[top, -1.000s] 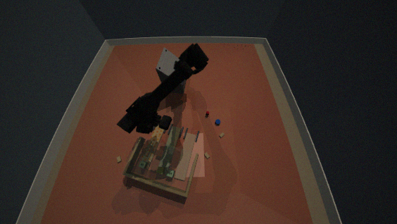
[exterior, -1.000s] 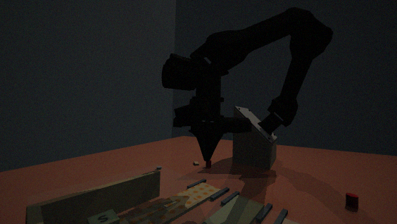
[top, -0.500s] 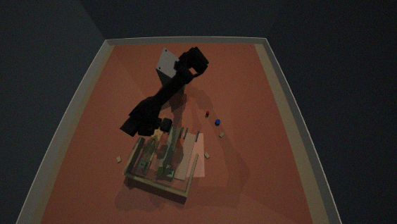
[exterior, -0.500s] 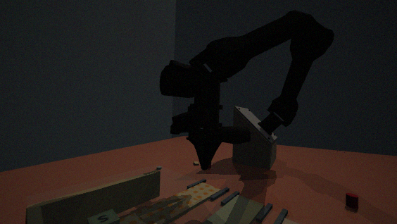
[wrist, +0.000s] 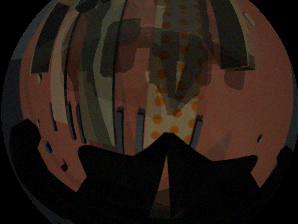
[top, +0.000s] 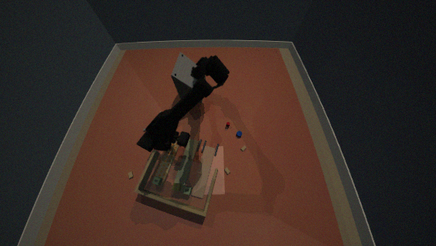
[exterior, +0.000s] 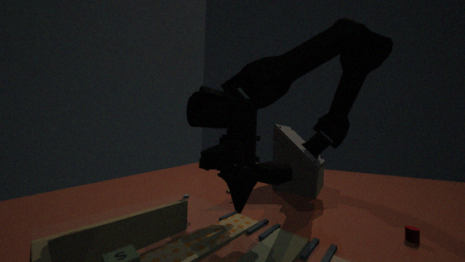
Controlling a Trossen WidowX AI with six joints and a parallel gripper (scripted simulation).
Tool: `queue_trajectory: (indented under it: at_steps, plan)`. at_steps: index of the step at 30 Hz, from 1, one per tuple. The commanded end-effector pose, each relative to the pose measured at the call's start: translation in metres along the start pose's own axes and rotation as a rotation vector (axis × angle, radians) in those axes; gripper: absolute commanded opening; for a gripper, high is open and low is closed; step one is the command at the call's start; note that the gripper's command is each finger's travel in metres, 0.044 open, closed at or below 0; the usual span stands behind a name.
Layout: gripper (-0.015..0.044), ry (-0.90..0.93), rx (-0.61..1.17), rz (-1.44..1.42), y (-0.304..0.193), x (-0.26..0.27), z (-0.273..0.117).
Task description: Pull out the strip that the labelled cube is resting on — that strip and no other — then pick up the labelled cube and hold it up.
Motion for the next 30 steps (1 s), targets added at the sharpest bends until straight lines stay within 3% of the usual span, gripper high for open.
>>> queue_trajectory:
  at_steps: [1,30]
  plan:
    - [0.0000,0.005,0.003,0.009,-0.003,-0.001,0.007]
    - [0.0000,0.007,0.003,0.009,-0.004,-0.002,0.023]
Point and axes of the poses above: the point midway between the two fingers, 35 mm back from their tips, its own z axis out along the fingers, its own x axis across the jaws, y = z × x, the point moved 9 cm from there along -z, back along the fingers, and after that the axes turned 10 degrees about -z, right-handed, at the moved point
